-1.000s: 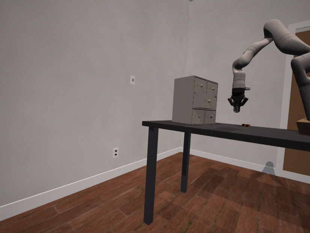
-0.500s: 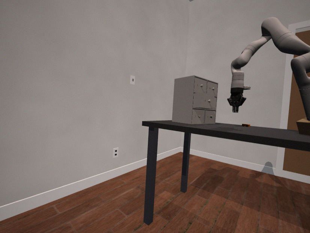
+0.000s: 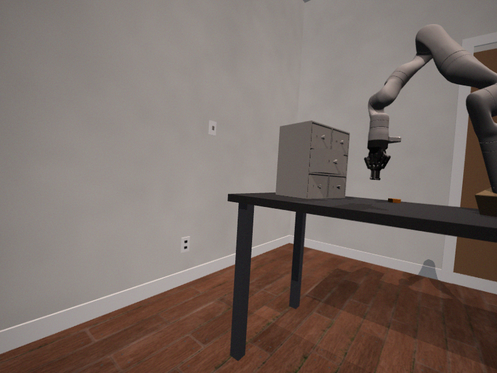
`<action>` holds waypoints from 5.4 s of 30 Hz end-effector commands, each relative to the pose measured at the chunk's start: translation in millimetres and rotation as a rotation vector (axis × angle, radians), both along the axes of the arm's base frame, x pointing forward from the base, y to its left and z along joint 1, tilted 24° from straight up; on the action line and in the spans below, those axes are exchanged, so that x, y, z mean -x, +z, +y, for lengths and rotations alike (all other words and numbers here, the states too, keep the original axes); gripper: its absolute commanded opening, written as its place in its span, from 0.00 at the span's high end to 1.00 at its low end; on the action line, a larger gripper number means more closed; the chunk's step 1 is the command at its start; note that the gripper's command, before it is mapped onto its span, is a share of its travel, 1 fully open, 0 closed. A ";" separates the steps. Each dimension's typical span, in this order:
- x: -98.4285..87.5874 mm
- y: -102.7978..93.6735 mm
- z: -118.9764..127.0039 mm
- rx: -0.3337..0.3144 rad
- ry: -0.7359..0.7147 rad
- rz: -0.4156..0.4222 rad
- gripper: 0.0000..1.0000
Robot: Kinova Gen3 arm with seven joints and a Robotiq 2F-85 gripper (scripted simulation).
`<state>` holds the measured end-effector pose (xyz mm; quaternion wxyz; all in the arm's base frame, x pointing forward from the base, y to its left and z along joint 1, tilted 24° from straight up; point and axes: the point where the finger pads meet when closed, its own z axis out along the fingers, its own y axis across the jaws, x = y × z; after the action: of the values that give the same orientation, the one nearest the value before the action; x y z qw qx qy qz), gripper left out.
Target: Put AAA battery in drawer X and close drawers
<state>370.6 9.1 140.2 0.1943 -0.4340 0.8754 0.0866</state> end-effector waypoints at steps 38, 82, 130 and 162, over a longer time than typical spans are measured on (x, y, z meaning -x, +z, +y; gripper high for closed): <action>-10.8 14.9 32.2 -0.120 -0.435 0.149 0.95; -19.5 26.8 59.4 -0.233 -0.823 0.284 0.95; -22.9 31.4 70.0 -0.278 -0.974 0.337 0.95; -20.9 38.9 67.9 -0.279 -0.980 0.339 0.95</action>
<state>390.5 80.8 175.9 0.1212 0.0718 0.9751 0.1712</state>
